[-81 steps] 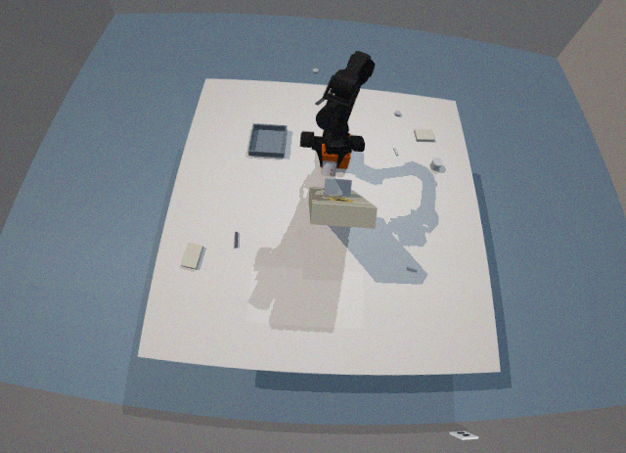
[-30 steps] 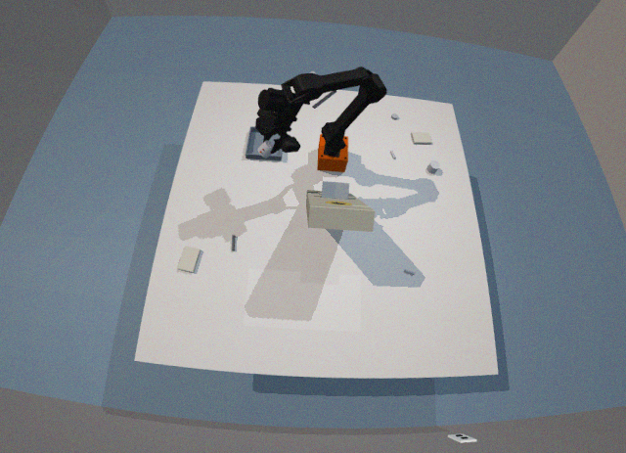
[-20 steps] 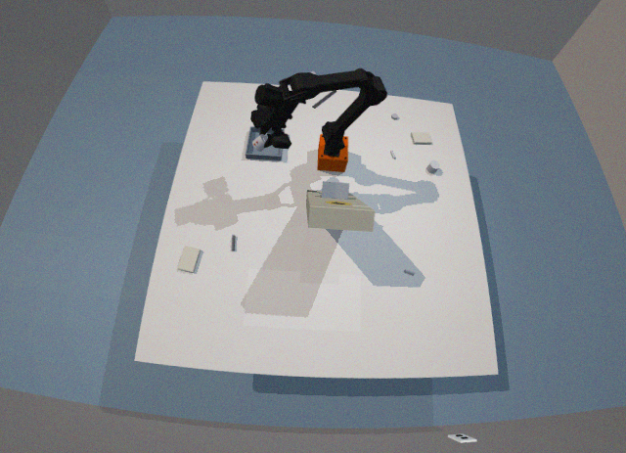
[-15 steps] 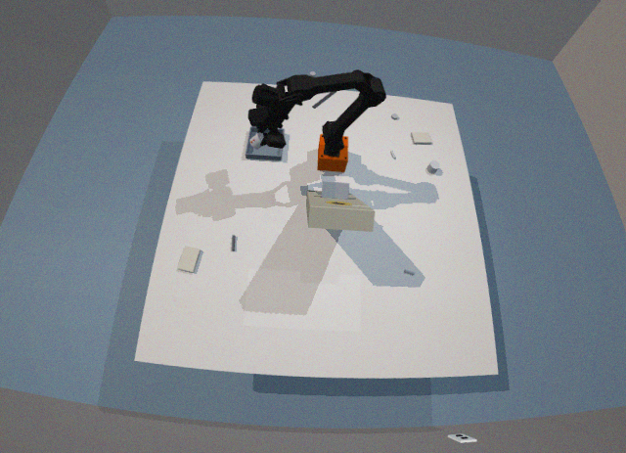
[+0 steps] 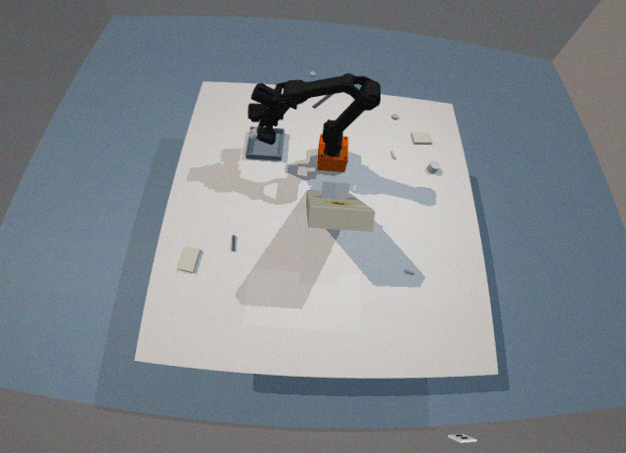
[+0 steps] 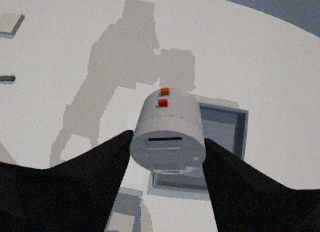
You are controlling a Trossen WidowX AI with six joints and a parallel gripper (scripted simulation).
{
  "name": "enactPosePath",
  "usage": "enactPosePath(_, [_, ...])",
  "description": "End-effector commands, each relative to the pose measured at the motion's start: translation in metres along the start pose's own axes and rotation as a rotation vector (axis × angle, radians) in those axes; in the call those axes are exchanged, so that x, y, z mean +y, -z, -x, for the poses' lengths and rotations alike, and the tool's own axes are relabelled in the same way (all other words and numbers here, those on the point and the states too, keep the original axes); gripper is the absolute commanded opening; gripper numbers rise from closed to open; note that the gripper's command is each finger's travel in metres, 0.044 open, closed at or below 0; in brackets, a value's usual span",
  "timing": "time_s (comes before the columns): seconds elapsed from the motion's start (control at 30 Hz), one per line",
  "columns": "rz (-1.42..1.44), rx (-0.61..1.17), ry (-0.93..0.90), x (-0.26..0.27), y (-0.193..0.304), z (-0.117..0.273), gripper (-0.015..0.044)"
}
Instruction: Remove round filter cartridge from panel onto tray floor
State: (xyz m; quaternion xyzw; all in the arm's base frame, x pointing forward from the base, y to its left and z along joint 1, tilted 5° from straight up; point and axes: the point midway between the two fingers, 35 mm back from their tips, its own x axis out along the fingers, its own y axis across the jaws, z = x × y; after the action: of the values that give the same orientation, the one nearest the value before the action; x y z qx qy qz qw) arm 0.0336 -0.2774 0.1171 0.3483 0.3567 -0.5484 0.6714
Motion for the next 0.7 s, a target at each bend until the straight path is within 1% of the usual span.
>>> enactPosePath(0.0, [-0.057,-0.006,0.036,-0.018,0.007,-0.011,0.0000])
enactPosePath(0.33, [-0.221,-0.005,0.132,-0.067,0.041,-0.037,0.0000])
enactPosePath(0.5, [-0.232,-0.005,0.138,-0.071,0.045,-0.042,0.0000])
enactPosePath(0.67, [-0.232,-0.005,0.138,-0.072,0.052,-0.061,0.0000])
